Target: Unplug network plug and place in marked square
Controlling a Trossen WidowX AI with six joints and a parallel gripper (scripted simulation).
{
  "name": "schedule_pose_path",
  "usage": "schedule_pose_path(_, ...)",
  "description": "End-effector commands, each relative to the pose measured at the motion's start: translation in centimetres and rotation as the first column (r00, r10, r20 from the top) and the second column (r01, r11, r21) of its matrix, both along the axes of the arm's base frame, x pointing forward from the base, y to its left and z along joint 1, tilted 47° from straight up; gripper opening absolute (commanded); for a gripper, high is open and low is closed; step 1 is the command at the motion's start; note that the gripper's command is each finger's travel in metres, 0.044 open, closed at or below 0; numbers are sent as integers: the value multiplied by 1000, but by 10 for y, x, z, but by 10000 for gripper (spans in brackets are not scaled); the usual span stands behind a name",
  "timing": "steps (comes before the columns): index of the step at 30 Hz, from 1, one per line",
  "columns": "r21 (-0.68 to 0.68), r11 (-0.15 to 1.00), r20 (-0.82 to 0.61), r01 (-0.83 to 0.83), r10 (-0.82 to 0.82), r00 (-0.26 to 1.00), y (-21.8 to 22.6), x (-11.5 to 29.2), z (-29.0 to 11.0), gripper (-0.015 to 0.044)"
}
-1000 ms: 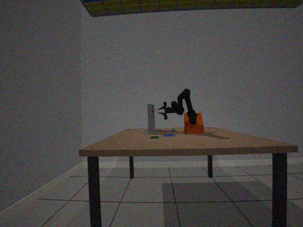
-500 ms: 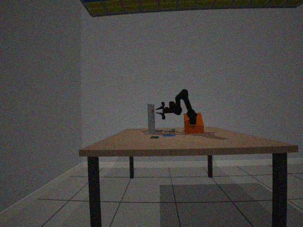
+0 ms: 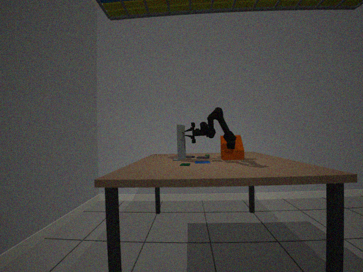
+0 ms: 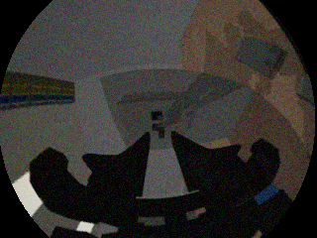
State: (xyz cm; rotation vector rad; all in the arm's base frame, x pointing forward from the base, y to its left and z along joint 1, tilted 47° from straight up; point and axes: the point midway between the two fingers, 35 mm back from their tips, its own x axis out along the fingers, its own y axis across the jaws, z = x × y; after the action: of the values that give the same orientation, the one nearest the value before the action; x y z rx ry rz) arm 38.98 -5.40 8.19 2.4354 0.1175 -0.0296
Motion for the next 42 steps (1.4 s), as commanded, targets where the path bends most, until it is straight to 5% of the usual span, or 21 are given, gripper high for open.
schedule_pose_path(1, 3, 1000, 6, 0, 0, 1000, 0, 8, -2, 156)
schedule_pose_path(29, 4, 1000, 8, 0, 0, 1000, 0, 12, -3, 3)
schedule_pose_path(42, 3, 1000, 5, 0, 0, 1000, 0, 7, -1, 0)
